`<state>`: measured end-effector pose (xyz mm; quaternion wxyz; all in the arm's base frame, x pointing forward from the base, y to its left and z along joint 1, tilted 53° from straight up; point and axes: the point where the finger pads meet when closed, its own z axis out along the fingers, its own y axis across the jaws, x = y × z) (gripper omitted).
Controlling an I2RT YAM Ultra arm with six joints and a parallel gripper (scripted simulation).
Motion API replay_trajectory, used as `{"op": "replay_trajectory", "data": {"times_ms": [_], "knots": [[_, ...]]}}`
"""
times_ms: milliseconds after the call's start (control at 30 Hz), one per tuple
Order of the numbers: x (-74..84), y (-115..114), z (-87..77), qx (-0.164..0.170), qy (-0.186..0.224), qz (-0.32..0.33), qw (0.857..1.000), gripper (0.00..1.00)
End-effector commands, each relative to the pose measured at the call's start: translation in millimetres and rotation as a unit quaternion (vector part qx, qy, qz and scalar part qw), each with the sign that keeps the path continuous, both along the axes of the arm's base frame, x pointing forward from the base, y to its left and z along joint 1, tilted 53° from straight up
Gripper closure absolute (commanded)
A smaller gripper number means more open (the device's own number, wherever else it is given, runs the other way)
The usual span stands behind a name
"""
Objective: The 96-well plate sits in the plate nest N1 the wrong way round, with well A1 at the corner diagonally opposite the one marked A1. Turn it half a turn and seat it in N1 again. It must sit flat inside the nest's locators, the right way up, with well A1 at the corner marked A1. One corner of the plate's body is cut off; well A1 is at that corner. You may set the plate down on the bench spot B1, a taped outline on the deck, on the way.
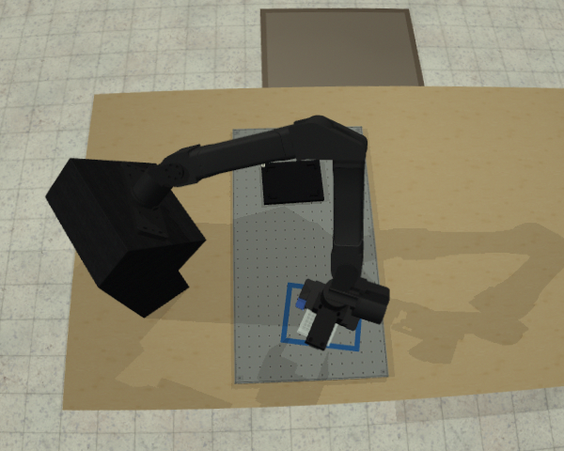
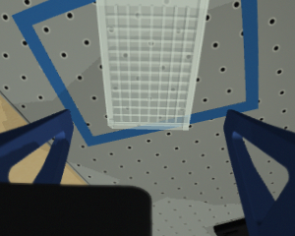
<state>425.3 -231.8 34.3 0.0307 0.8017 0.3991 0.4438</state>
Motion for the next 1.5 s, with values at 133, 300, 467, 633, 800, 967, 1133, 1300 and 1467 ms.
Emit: {"op": "replay_trajectory", "data": {"times_ms": [133, 300, 467, 633, 800, 967, 1133, 1300, 1467], "knots": [[-2.2, -4.1, 2.4, 0.005, 0.002, -0.010, 1.000, 0.00], [-2.2, -4.0, 2.4, 0.005, 0.002, -0.010, 1.000, 0.00], [-2.2, -4.0, 2.4, 0.005, 0.002, -0.010, 1.000, 0.00], [-2.2, -4.0, 2.4, 0.005, 0.002, -0.010, 1.000, 0.00], [-2.2, -4.0, 2.4, 0.005, 0.002, -0.010, 1.000, 0.00], [-2.2, -4.0, 2.4, 0.005, 0.002, -0.010, 1.000, 0.00], [3.9, -1.6, -2.6, 0.005, 0.002, -0.010, 1.000, 0.00], [8.9, 0.4, -6.6, 0.005, 0.002, -0.010, 1.000, 0.00], [13.8, 2.4, -10.6, 0.005, 0.002, -0.010, 1.000, 0.00]]}}
